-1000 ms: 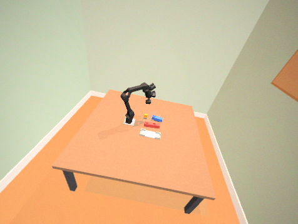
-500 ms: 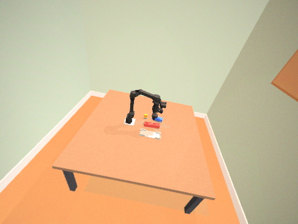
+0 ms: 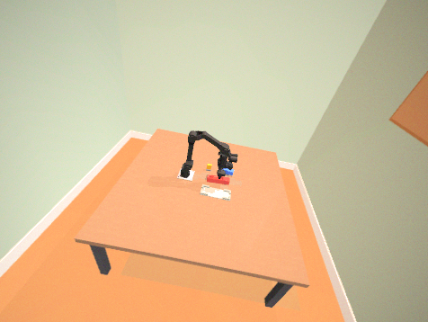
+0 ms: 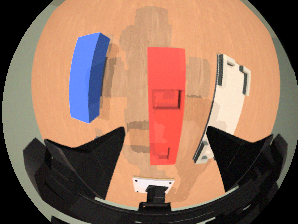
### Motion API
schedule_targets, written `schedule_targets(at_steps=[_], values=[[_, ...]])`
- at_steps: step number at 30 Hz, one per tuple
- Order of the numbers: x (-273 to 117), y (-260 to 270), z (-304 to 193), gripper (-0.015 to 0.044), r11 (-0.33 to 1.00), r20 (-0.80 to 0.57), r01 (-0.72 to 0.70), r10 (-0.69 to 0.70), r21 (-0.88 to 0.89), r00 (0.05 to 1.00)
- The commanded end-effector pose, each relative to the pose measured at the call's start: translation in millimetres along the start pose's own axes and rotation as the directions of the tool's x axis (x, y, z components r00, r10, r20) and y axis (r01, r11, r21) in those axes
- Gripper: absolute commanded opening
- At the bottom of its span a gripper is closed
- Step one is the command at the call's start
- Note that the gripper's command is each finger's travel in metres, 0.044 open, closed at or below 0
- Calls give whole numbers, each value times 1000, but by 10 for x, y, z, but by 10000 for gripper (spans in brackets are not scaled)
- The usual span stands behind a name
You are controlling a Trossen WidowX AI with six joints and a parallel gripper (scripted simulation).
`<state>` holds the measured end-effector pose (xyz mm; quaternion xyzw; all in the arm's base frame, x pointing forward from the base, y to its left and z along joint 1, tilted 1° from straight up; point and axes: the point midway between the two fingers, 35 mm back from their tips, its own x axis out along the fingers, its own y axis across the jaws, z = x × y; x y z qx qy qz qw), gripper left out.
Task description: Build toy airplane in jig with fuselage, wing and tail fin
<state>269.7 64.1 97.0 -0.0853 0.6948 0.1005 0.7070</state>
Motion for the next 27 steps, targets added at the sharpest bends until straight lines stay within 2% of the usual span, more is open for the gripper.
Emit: schedule_targets(at_steps=[1,27], values=[[134,-5,-9,440,1000,-6,3,-3,-4,1000],[494,-7,-2,440,1000,-6,2,-3,-4,1000]])
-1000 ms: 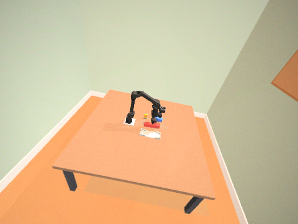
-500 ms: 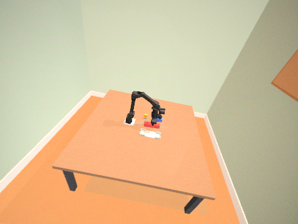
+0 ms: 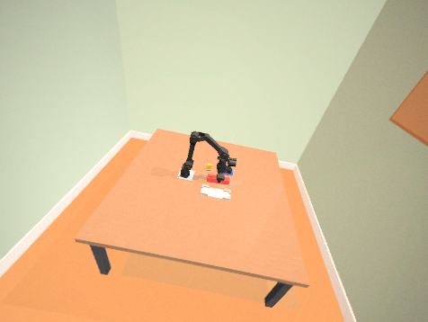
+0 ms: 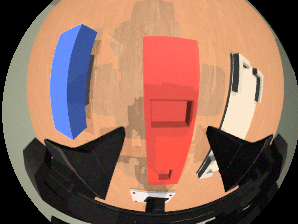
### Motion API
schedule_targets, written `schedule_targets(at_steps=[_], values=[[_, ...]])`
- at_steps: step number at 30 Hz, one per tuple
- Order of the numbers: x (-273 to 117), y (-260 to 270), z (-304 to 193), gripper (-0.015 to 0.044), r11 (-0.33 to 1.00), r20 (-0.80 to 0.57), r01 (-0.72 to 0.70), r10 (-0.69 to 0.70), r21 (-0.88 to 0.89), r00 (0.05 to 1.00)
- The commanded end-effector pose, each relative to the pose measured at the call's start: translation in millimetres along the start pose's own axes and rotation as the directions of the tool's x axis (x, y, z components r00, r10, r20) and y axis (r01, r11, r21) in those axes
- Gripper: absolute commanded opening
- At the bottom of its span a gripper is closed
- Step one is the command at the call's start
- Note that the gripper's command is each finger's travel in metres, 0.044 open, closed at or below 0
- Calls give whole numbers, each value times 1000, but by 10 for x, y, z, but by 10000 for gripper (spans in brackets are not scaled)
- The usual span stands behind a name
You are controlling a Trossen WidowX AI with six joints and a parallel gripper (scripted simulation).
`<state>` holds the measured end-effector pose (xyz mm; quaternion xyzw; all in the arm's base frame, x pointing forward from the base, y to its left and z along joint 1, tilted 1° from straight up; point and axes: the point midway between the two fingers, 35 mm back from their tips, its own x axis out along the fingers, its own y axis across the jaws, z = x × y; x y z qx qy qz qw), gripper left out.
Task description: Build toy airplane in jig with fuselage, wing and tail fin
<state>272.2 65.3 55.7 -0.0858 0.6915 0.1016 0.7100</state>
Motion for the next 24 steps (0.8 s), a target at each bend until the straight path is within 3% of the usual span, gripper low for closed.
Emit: schedule_targets(at_steps=[1,11,20,24], values=[[96,-3,-24,440,1000,-15,2,-2,-1,1000],[229,-3,-36,440,1000,-15,2,-2,-1,1000],[229,-3,-36,204,1000,-15,2,-2,-1,1000],[229,-3,-36,177,1000,-15,2,-2,-1,1000]])
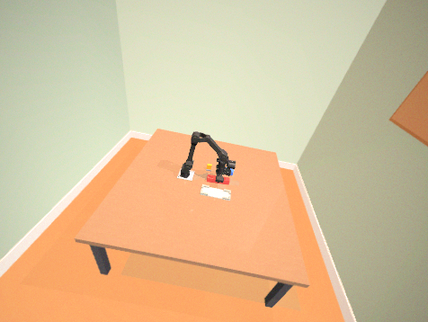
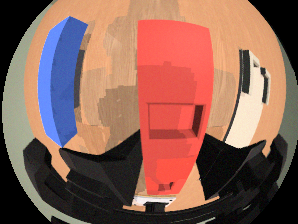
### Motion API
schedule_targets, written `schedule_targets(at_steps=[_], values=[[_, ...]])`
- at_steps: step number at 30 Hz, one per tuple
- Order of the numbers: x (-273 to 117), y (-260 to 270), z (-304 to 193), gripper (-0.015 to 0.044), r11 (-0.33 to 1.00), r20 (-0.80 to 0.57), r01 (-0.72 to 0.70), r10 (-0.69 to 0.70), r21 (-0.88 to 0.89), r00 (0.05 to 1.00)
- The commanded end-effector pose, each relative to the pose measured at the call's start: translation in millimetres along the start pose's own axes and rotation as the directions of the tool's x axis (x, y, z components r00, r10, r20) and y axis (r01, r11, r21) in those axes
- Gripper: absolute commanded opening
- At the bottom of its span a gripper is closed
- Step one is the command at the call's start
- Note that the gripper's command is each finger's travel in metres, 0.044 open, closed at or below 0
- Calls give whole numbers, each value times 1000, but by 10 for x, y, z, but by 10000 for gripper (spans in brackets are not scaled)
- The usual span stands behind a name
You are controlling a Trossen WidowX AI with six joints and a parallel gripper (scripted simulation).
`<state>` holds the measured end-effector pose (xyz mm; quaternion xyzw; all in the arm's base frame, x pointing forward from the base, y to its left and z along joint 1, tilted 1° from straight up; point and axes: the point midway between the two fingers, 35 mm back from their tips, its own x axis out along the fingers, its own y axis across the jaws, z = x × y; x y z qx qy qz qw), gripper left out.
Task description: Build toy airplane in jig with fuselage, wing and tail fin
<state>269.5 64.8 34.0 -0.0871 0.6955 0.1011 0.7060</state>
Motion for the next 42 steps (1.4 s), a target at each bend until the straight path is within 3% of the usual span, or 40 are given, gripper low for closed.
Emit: schedule_targets(at_steps=[1,3,9,42], values=[[14,-1,-2,170,1000,-3,1,-1,0,1000],[14,-1,-2,157,1000,-3,1,-1,0,1000],[-88,-3,24,0,1000,-3,1,-1,0,1000],[-1116,-2,43,0,1000,-3,1,-1,0,1000]])
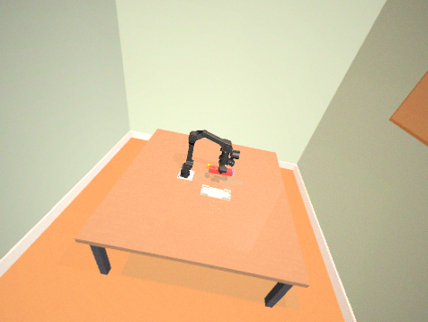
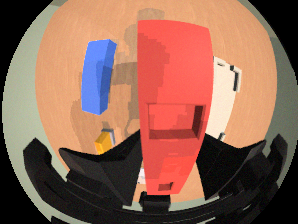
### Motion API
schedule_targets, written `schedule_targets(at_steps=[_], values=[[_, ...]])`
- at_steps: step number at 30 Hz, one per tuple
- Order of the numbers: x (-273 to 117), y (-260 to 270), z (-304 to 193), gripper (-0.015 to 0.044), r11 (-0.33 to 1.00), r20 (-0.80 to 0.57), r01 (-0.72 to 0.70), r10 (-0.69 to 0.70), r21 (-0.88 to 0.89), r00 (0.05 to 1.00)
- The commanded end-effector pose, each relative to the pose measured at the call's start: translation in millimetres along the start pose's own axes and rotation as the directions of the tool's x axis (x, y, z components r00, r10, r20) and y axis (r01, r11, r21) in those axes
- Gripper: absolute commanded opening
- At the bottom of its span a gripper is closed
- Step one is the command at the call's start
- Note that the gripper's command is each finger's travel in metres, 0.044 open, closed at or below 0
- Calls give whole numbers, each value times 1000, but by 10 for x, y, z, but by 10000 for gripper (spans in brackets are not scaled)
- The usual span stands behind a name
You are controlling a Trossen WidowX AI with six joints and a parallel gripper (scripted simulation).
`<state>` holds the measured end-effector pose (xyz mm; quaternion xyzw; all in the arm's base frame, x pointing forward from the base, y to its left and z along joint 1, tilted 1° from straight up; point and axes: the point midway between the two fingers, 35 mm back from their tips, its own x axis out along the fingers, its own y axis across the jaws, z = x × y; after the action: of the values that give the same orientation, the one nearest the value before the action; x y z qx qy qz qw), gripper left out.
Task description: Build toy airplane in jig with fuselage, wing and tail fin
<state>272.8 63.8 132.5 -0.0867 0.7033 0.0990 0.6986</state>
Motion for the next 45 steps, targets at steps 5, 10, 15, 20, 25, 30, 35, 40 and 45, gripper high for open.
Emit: schedule_targets(at_steps=[5,10,15,20,25,30,35,40,45], values=[[-284,1,-42,0,1000,19,2,-2,-4,1000],[-294,-18,-45,0,1000,18,2,-2,0,1000],[-218,-156,-28,0,1000,17,4,-4,25,1000],[-143,-300,-18,0,999,17,6,-7,46,1000],[-75,-447,-15,0,998,19,10,-11,60,1000],[-4,-594,-19,0,997,20,12,-14,72,1000],[69,-738,-30,0,997,20,12,-14,81,1000],[143,-881,-50,0,996,19,12,-14,90,1000],[217,-1024,-79,0,995,18,12,-14,99,1000]])
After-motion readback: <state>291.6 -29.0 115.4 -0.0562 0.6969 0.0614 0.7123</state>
